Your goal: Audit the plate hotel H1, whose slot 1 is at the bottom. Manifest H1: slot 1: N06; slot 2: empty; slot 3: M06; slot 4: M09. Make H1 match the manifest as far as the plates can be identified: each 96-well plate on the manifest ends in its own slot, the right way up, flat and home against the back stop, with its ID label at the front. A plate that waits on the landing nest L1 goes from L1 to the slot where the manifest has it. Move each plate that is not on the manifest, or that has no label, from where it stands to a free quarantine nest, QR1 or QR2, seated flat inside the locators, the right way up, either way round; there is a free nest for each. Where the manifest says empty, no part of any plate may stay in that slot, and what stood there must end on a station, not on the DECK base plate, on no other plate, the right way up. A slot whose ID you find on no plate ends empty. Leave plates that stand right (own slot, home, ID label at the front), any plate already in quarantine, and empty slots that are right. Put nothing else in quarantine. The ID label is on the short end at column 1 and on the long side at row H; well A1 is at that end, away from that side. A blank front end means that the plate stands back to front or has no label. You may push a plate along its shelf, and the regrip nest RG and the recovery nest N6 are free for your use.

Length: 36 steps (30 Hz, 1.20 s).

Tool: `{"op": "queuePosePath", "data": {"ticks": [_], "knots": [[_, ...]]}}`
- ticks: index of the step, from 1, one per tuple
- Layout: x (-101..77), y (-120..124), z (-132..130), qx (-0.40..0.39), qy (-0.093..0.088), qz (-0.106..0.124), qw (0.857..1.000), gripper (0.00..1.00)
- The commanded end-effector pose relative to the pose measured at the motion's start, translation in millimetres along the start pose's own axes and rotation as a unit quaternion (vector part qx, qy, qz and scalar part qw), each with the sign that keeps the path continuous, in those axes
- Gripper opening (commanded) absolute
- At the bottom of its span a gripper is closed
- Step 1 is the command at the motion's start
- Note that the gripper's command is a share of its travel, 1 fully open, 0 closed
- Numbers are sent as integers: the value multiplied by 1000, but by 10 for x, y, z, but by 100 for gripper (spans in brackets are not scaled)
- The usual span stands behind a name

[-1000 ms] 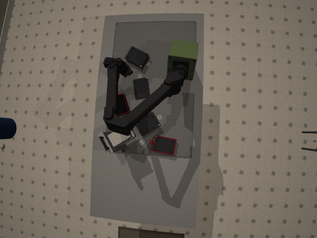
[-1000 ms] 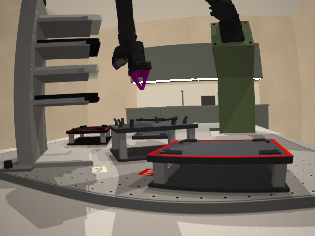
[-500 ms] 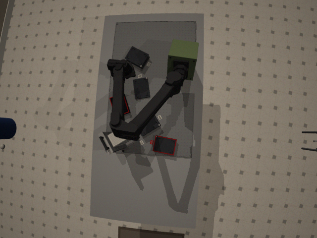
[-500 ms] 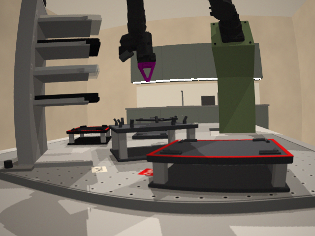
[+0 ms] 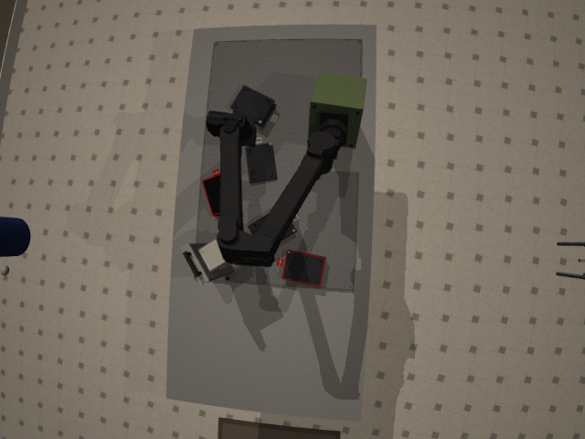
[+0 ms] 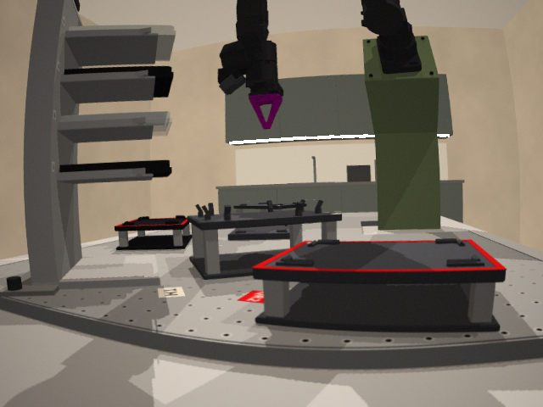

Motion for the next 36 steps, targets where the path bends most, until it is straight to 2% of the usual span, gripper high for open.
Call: {"op": "queuePosePath", "data": {"ticks": [1, 5, 7, 13, 26, 27, 29, 36], "knots": [[-177, -51, -24, 12, 5, -16, 1000, 0], [-285, -114, -27, 6, 7, -19, 1000, 0], [-190, -109, 107, -3, 2, -4, 1000, 0], [-171, -43, 235, 12, 0, -2, 1000, 0], [-169, -117, 655, 17, 1, 1, 1000, 0], [-169, -141, 690, 3, -2, -11, 1000, 0], [-169, -141, 690, 3, -2, -11, 1000, 0], [-168, -105, 915, -31, -12, -58, 998, 0]]}}
Point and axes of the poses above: the point where the finger pads meet when closed, its own x axis out along the fingers, its own z axis across the jaws, y = z × x, the point moved 4 cm from there along -x, back along the fingers, and after that the axes turned 5 degrees about -x, right-handed, at the moved point
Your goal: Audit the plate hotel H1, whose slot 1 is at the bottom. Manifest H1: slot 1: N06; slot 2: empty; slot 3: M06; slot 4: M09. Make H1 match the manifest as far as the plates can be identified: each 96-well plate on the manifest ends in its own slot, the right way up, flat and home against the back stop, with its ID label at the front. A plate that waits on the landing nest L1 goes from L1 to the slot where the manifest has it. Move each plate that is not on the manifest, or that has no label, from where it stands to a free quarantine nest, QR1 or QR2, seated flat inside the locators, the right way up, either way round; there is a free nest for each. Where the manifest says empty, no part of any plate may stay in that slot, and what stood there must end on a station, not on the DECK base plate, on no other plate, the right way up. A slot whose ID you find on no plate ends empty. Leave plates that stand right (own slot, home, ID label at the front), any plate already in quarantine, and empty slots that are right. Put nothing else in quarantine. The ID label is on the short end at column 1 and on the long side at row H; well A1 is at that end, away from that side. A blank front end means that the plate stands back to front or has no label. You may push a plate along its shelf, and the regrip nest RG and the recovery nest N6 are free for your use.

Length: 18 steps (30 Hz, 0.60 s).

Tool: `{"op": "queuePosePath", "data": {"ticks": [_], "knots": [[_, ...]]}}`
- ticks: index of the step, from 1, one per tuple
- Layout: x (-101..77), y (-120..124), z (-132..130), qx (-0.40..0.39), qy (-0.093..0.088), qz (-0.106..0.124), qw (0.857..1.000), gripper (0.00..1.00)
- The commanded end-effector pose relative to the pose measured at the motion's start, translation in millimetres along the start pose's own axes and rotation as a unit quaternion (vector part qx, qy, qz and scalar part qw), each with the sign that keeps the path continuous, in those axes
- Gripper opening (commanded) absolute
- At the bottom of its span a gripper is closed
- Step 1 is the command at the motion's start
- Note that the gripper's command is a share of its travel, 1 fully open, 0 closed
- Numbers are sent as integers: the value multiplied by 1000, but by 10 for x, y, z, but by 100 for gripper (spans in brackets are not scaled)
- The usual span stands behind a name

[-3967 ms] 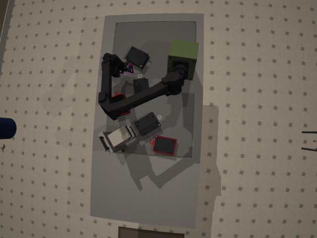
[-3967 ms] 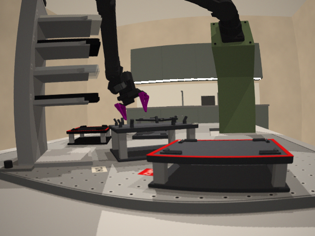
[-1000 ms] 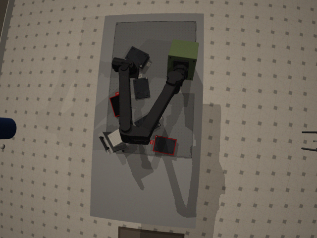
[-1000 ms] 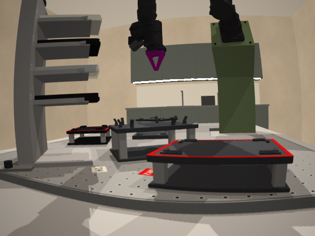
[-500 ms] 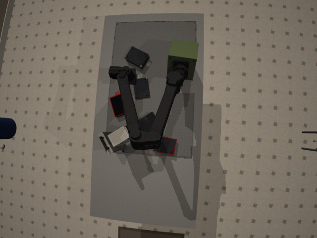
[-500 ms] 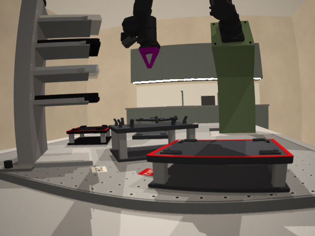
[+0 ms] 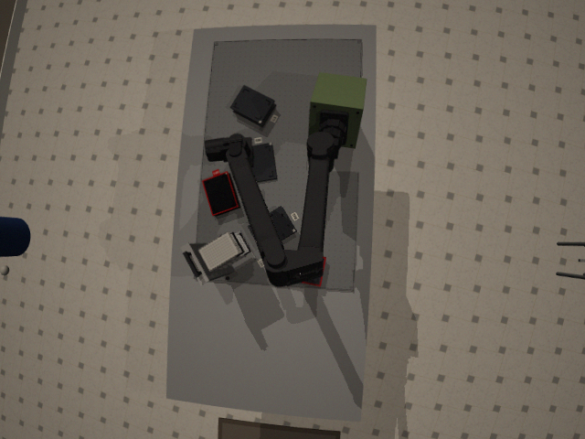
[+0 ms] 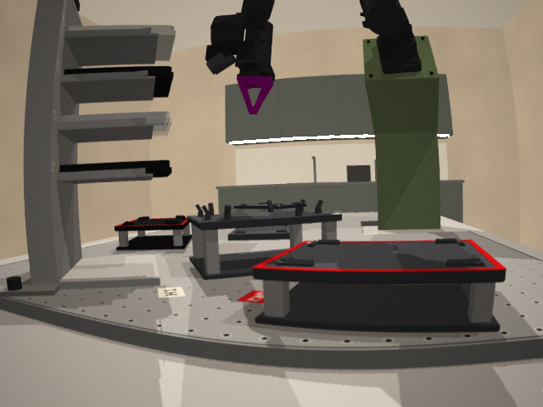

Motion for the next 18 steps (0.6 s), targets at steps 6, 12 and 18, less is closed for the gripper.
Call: {"op": "queuePosePath", "data": {"ticks": [6, 12, 18], "knots": [[13, 24, 310, -26, -12, -54, 998, 0], [16, 35, 439, -45, -18, -81, 996, 0], [23, 52, 632, -73, -27, -122, 989, 0]]}}
Point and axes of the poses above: the point where the finger pads meet when closed, its own x axis out along the fingers, its own z axis across the jaws, y = z × x, the point moved 4 cm from there along -x, back along the fingers, and after that the axes turned 5 degrees about -x, right-handed, at the moved point
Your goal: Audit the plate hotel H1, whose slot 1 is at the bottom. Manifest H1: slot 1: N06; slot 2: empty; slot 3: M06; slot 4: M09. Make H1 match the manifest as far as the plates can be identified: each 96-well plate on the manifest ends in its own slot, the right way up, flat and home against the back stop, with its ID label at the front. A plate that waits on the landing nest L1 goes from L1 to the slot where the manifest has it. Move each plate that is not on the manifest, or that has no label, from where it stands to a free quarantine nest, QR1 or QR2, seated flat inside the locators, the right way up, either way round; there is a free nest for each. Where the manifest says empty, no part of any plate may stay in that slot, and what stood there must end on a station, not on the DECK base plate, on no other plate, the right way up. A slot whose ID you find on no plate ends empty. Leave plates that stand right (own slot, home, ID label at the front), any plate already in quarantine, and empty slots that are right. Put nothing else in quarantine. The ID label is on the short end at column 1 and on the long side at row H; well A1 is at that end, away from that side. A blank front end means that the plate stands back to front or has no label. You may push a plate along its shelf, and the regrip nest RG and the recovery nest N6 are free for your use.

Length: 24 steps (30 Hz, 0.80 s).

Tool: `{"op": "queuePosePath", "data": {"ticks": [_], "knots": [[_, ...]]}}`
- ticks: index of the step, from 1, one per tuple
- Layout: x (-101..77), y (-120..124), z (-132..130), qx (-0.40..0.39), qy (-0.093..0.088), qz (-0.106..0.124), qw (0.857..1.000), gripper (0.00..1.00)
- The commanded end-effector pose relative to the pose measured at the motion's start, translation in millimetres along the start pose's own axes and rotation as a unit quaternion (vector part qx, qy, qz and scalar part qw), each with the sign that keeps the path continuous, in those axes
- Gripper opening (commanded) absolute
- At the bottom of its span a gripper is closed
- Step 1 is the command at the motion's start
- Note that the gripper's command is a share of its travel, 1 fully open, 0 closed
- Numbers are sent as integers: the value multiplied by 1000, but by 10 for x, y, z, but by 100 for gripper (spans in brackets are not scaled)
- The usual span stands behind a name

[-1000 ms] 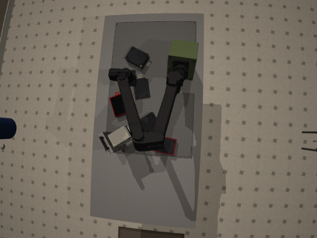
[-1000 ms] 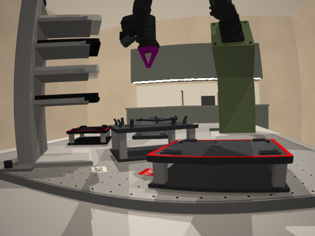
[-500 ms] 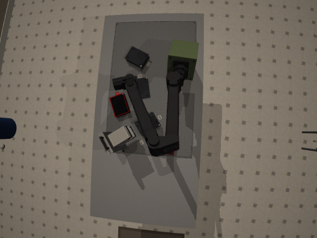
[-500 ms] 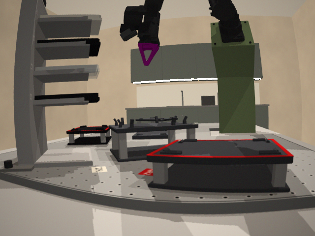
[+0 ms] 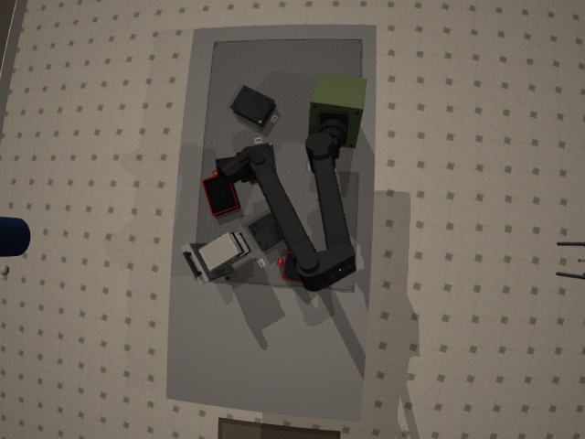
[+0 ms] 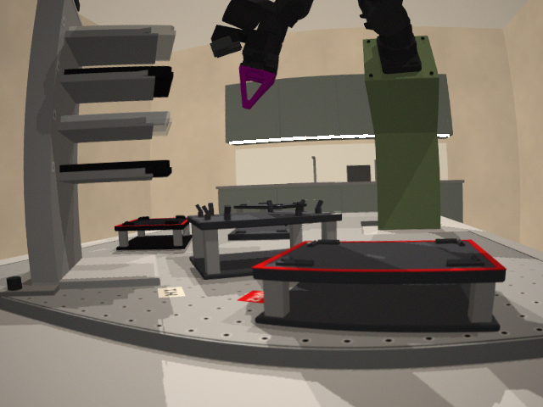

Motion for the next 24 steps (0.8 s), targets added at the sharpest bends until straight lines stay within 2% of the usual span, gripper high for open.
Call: {"op": "queuePosePath", "data": {"ticks": [1, 5, 9, 24], "knots": [[4, -4, 156, 2, -13, -22, 1000, 0], [11, -6, 259, -17, -19, -49, 998, 0], [35, 47, 206, -16, -18, -55, 998, 0], [34, 154, 190, -84, -37, -154, 984, 0]]}}
Point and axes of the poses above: the point where the finger pads meet when closed, its own x axis out along the fingers, its own z axis across the jaws, y = z × x, the point moved 4 cm from there along -x, back along the fingers, and after that the axes turned 5 degrees about -x, right-handed, at the moved point
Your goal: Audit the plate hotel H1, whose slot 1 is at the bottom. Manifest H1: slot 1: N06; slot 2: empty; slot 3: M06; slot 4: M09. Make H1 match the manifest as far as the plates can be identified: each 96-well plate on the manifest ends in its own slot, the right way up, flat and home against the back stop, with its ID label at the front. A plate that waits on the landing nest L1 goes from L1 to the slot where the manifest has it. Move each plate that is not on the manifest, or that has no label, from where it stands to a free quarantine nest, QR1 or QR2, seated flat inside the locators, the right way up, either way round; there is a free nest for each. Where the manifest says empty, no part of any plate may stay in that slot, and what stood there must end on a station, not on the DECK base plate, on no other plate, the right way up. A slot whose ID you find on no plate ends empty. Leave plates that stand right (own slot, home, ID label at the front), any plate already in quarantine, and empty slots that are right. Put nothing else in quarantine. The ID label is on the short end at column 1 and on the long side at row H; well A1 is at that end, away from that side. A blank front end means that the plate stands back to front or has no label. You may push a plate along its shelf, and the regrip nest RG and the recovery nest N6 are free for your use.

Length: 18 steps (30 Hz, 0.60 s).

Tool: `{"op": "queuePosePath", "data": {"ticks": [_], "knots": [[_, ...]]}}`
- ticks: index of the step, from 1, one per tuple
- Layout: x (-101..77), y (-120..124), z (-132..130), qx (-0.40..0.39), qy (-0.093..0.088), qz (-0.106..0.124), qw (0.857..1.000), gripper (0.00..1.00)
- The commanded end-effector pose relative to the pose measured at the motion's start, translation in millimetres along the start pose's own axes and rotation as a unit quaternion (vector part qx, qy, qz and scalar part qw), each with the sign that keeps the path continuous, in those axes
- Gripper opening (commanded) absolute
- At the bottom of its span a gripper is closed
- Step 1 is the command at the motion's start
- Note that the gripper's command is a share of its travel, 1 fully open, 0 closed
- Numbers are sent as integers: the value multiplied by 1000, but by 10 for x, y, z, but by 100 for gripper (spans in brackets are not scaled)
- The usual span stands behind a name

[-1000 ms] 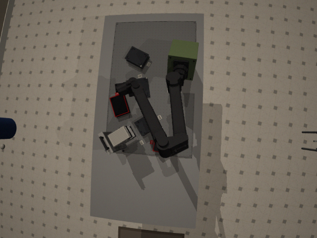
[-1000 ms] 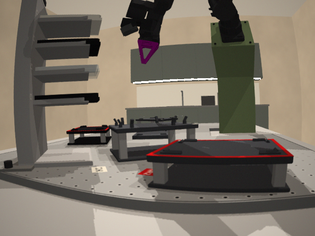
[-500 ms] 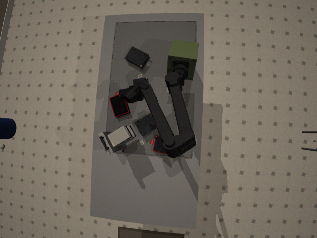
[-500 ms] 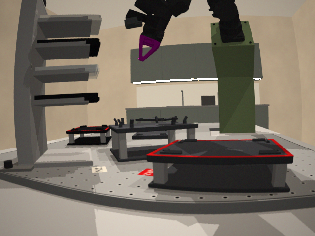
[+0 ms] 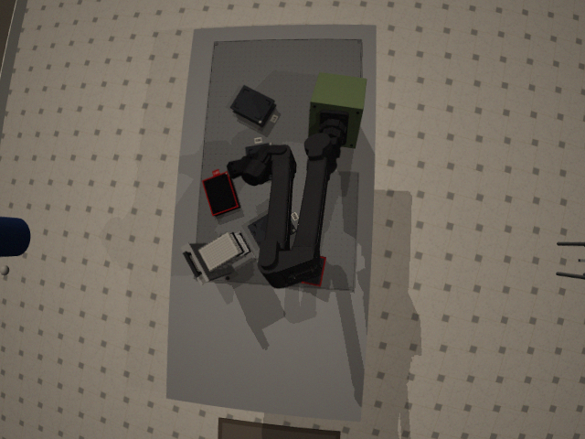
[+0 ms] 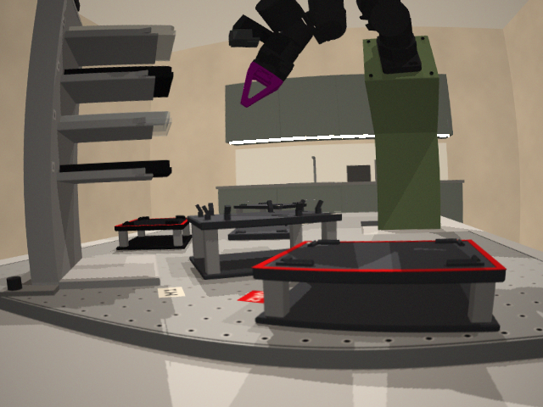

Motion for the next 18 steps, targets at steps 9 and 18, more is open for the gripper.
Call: {"op": "queuePosePath", "data": {"ticks": [9, 18], "knots": [[-28, 183, -14, -10, -5, -36, 999, 0], [7, 77, -4, -62, -24, -93, 993, 0]]}}
Point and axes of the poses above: the point where the finger pads meet when closed, its own x axis out along the fingers, its own z axis across the jaws, y = z × x, the point moved 4 cm from there along -x, back along the fingers, and after that the axes turned 5 degrees about -x, right-handed, at the moved point
